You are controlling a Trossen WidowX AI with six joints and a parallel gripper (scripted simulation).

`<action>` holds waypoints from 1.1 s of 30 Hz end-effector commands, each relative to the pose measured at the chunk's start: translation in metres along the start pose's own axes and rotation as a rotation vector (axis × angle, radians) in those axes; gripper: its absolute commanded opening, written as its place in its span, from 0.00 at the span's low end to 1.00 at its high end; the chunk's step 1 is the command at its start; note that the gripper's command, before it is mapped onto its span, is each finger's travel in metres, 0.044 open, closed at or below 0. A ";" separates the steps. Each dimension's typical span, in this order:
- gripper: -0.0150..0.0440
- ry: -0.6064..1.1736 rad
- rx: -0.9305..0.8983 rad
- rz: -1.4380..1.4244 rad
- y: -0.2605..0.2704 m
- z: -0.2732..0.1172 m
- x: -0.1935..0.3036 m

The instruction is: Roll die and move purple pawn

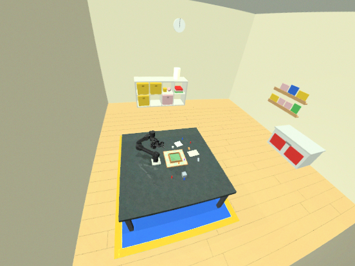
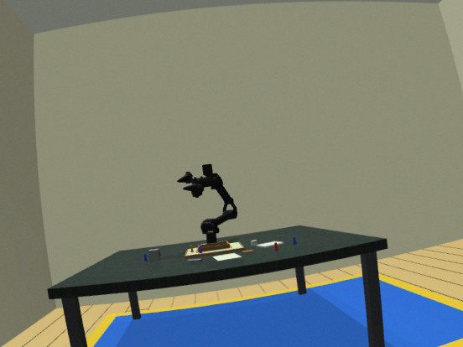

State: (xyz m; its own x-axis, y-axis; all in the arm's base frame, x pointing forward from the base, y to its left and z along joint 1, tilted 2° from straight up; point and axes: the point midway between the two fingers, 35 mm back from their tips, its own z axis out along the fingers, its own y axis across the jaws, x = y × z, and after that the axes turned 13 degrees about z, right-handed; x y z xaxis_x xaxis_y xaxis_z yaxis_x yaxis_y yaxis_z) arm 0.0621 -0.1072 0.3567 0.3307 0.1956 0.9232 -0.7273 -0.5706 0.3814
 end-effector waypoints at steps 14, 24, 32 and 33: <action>0.72 0.122 0.781 -1.050 -0.181 0.049 0.025; 0.72 0.473 1.238 -1.660 -0.301 0.006 0.005; 0.72 0.926 1.587 -2.092 -0.379 -0.064 -0.036; 0.72 0.992 1.626 -2.141 -0.388 -0.074 -0.043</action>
State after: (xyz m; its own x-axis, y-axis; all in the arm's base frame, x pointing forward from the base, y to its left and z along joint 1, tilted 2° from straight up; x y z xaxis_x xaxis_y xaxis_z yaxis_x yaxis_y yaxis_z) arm 0.2915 0.1179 0.2079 -0.5575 0.8030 -0.2107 0.6827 0.5879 0.4339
